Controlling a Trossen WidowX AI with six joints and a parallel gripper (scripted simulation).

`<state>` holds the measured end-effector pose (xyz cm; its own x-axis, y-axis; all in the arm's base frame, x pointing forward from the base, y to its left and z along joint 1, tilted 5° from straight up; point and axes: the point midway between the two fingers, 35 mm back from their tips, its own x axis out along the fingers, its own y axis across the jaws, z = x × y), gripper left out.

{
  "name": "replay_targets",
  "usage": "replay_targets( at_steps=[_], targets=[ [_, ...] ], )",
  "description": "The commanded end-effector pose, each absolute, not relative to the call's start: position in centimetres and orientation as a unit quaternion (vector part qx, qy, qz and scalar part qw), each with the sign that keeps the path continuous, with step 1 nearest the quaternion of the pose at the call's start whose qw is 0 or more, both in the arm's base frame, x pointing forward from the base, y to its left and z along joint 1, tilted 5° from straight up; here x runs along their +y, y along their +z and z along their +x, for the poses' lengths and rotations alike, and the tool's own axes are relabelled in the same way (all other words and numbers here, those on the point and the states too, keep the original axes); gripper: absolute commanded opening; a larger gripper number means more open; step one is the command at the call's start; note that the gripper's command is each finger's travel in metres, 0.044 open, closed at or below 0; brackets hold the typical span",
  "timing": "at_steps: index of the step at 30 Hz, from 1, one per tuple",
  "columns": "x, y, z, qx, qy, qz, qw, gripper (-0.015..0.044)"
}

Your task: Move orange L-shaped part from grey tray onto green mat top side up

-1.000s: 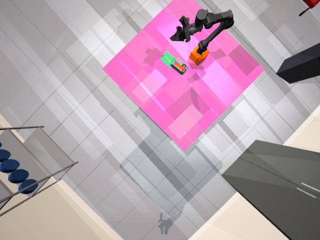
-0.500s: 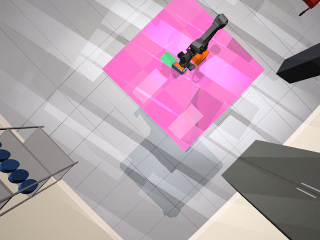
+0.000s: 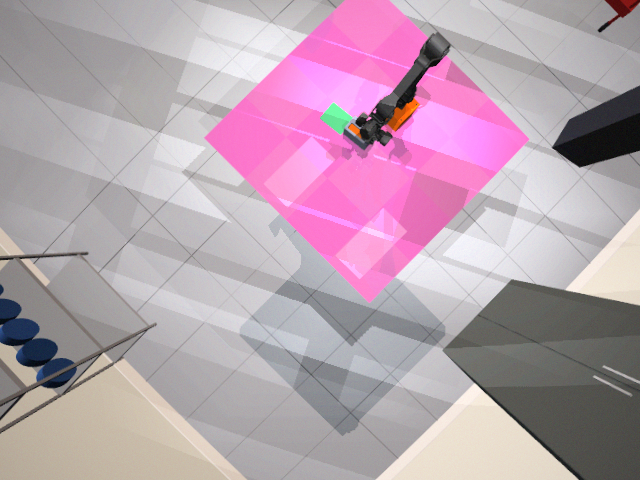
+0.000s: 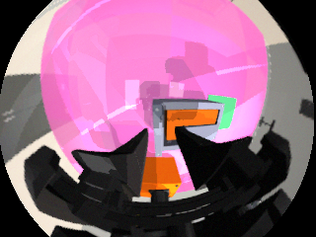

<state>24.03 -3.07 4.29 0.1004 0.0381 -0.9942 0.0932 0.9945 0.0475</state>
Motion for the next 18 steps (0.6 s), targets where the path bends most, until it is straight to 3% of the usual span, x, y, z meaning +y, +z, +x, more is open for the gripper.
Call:
replay_targets(
  at_steps=[1,18],
  targets=[
    [-2.8,2.3,23.6,0.676,-0.018,0.052,0.735,0.0180],
    [-2.7,0.6,23.8,0.676,-0.018,0.052,0.735,0.0180]
  ],
)
